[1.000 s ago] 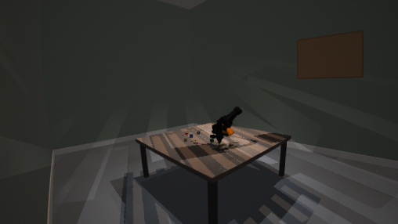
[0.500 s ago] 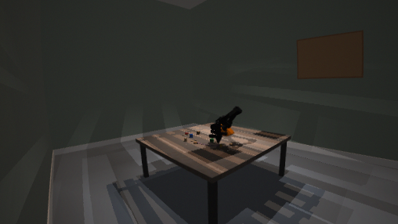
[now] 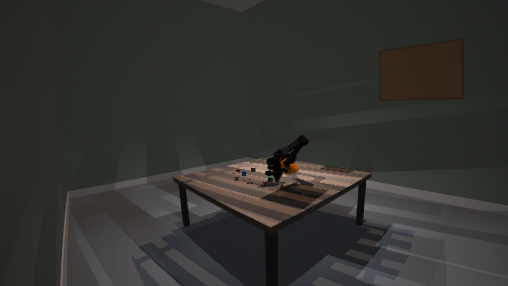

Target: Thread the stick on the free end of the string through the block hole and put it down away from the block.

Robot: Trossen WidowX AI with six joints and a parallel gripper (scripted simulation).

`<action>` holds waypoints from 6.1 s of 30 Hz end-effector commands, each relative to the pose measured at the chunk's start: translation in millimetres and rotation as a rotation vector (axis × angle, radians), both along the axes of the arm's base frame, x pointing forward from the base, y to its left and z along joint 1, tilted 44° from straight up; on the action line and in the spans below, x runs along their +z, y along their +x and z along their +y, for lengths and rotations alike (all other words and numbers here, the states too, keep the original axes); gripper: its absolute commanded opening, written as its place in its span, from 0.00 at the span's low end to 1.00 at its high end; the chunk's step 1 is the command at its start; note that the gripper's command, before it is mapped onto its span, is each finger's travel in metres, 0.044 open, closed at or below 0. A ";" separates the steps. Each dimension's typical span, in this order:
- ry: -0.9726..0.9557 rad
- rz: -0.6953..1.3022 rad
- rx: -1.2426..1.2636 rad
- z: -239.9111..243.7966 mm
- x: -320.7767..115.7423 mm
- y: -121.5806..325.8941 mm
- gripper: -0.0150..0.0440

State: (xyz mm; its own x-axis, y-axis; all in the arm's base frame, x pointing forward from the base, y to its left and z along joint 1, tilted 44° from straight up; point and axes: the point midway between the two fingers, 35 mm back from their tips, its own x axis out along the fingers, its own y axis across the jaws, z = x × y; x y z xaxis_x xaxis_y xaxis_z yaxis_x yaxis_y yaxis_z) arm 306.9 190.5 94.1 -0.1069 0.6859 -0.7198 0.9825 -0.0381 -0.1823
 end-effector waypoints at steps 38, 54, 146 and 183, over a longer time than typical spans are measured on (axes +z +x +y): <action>0.006 0.005 0.000 -28.1 -28.3 -10.7 0.25; 0.006 0.006 0.000 -43.0 -42.2 -14.0 0.25; 0.336 -2.089 2.213 -146.3 -31.0 -14.3 0.46; 0.343 -2.134 2.264 -133.2 -46.8 -14.6 0.46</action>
State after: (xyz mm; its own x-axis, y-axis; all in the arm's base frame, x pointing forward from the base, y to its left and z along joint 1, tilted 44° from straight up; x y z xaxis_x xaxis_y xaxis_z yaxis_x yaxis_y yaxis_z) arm 294.7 52.9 52.9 -0.1075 0.6743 -0.7306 -0.9822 0.0415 0.1829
